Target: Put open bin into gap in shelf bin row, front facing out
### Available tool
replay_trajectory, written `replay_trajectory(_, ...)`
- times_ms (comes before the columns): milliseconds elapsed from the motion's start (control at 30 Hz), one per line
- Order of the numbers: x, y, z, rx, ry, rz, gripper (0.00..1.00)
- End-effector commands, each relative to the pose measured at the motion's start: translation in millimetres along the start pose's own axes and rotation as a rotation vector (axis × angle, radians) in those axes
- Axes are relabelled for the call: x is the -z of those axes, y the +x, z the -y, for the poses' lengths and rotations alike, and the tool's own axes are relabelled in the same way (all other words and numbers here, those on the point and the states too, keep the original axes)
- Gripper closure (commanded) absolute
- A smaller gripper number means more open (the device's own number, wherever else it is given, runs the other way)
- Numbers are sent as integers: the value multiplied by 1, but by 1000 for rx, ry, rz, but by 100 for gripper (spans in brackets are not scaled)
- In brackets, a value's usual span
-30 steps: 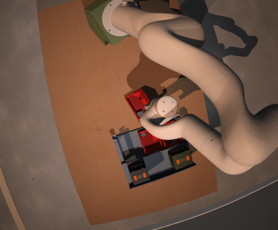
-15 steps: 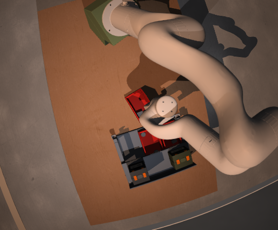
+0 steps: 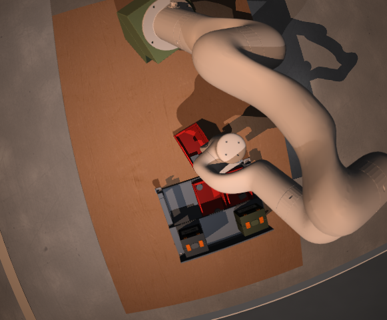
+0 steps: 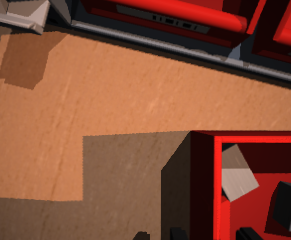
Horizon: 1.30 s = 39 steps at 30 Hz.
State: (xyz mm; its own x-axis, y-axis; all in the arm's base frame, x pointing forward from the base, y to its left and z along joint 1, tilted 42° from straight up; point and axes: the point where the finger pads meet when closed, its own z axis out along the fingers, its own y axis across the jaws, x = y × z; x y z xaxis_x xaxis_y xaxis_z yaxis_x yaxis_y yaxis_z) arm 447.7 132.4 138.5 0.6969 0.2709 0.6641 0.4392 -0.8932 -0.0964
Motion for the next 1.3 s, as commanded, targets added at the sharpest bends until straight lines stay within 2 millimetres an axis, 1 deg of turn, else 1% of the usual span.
replay_trajectory(0,0,0,0,0,0,0,71)
replay_trajectory(167,-15,0,0,0,0,0,71)
replay_trajectory(567,-15,0,0,0,0,0,71)
replay_trajectory(733,-23,0,0,0,0,0,71)
replay_trajectory(1267,-20,0,0,0,0,0,71)
